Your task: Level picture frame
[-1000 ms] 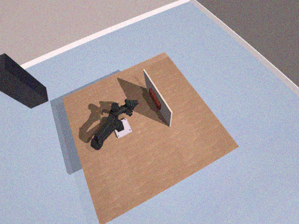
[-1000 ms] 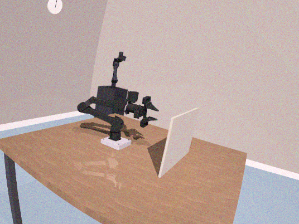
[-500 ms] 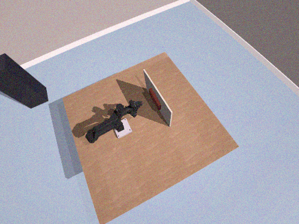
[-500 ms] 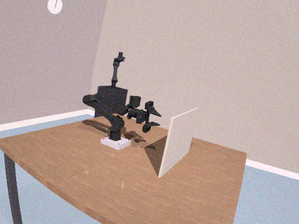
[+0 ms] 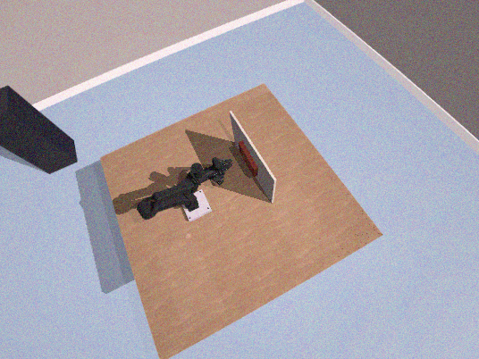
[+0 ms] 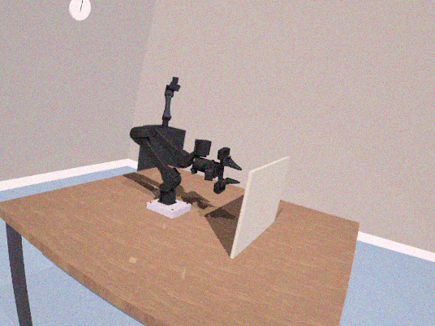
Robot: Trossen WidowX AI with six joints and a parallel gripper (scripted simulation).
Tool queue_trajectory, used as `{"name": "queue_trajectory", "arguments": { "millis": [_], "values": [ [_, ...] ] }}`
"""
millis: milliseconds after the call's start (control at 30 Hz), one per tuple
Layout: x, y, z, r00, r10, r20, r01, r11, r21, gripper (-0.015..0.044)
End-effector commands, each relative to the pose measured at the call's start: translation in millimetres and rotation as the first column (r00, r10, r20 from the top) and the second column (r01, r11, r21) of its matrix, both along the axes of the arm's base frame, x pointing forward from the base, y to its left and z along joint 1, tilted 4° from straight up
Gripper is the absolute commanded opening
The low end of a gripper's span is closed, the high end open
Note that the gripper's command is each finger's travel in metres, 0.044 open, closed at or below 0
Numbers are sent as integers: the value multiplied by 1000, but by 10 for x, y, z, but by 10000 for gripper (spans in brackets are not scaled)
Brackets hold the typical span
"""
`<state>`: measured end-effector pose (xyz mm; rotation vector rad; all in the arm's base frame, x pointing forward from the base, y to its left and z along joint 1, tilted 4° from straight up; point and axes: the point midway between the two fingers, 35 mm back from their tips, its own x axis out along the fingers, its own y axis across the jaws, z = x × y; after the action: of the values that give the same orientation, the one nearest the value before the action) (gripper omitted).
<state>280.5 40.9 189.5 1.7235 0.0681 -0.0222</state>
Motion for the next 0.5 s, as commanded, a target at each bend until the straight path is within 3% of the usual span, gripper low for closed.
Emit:
{"name": "queue_trajectory", "arguments": {
  "millis": [0,200,467],
  "values": [
    [181,13,8,1000,3,3,-3,1000,-5,260],
    [512,6,-77,1000,3,5,-3,1000,-5,260],
    [522,5,-82,1000,3,5,-3,1000,-5,260]
  ]
}}
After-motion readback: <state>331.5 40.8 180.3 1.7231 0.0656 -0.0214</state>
